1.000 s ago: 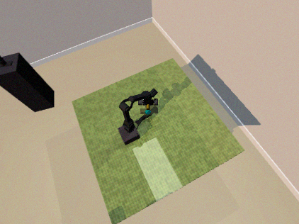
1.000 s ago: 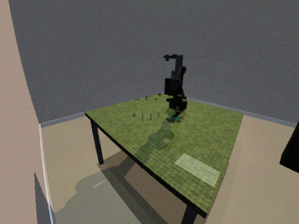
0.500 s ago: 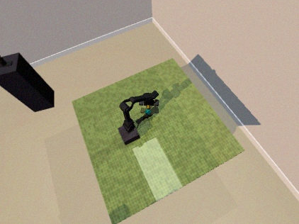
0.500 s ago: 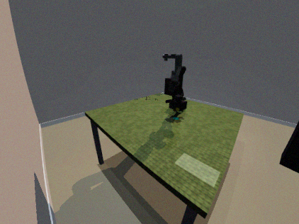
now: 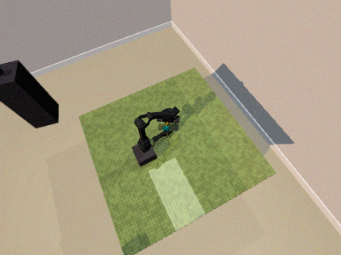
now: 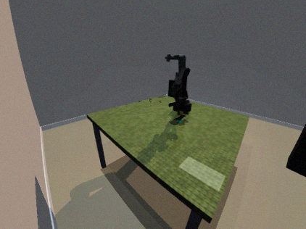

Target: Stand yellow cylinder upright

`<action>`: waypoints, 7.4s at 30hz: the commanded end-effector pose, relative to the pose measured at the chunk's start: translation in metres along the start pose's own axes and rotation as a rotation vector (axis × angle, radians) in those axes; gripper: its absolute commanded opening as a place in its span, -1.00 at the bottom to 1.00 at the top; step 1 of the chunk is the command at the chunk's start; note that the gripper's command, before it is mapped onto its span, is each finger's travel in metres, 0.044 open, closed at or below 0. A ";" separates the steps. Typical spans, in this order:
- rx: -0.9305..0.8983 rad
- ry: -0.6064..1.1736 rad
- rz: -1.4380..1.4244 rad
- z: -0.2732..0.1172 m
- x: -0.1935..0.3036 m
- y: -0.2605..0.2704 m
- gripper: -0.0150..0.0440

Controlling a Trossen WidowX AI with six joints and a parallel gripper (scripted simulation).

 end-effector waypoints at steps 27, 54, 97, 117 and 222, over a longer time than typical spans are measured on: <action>0.027 -0.216 0.038 0.007 0.005 -0.010 -0.14; 0.056 -0.404 0.041 0.005 0.012 -0.014 -0.14; 0.109 -0.678 -0.004 -0.011 0.025 -0.007 -0.14; 0.134 -0.792 -0.045 -0.022 0.032 0.002 -0.14; 0.177 -0.991 -0.165 0.028 0.085 0.034 -0.14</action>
Point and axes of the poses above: the point midway between the two fingers, 35 mm back from their tips, its own z axis out along the fingers, its own y axis across the jaws, x = y × z, the point moved 1 cm from there along -z, back along the fingers, and after that the axes turned 13 degrees about -z, right-handed, at the moved point
